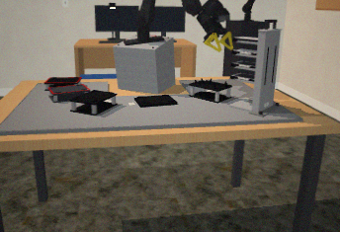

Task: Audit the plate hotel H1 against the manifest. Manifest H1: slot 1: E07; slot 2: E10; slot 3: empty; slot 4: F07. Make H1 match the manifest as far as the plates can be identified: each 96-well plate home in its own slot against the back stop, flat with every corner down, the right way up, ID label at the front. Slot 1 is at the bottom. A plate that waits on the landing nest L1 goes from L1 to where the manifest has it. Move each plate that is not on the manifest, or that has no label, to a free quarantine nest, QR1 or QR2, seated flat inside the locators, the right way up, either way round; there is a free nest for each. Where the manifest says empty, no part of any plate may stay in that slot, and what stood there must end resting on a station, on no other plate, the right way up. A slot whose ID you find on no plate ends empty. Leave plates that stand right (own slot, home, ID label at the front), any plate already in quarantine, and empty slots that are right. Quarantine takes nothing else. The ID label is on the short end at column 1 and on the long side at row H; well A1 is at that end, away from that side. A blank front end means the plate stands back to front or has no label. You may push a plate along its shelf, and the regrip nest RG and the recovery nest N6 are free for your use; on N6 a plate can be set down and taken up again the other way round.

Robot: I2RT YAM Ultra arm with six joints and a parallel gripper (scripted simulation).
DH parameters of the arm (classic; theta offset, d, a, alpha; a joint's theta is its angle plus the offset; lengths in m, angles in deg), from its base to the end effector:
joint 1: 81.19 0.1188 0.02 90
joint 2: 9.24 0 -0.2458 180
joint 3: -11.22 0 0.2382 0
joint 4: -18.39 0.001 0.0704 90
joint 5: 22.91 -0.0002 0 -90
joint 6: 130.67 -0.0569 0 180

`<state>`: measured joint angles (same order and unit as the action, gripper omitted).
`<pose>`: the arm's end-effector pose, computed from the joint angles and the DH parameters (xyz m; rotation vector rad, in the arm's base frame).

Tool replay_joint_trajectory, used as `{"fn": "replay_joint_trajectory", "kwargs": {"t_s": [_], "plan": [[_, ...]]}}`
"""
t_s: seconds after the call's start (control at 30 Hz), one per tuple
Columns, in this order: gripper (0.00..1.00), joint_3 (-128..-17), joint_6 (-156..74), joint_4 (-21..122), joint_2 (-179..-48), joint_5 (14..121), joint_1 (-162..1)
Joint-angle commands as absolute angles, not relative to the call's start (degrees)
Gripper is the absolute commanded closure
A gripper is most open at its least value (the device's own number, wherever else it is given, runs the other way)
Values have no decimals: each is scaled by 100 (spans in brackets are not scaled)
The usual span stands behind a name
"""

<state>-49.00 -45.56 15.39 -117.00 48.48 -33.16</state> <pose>0.2430 0.2445 0.0898 -0.6970 2.1915 0.0917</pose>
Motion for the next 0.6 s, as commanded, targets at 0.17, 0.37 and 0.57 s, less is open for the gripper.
{"fn": "replay_joint_trajectory", "kwargs": {"t_s": [0.17, 0.37, 0.57], "plan": [[0, -4957, -4531, 1515, -11648, 4849, -3299], [0, -4957, -4531, 1515, -11648, 4849, -3299], [0, -4957, -4531, 1515, -11648, 4849, -3299]]}}
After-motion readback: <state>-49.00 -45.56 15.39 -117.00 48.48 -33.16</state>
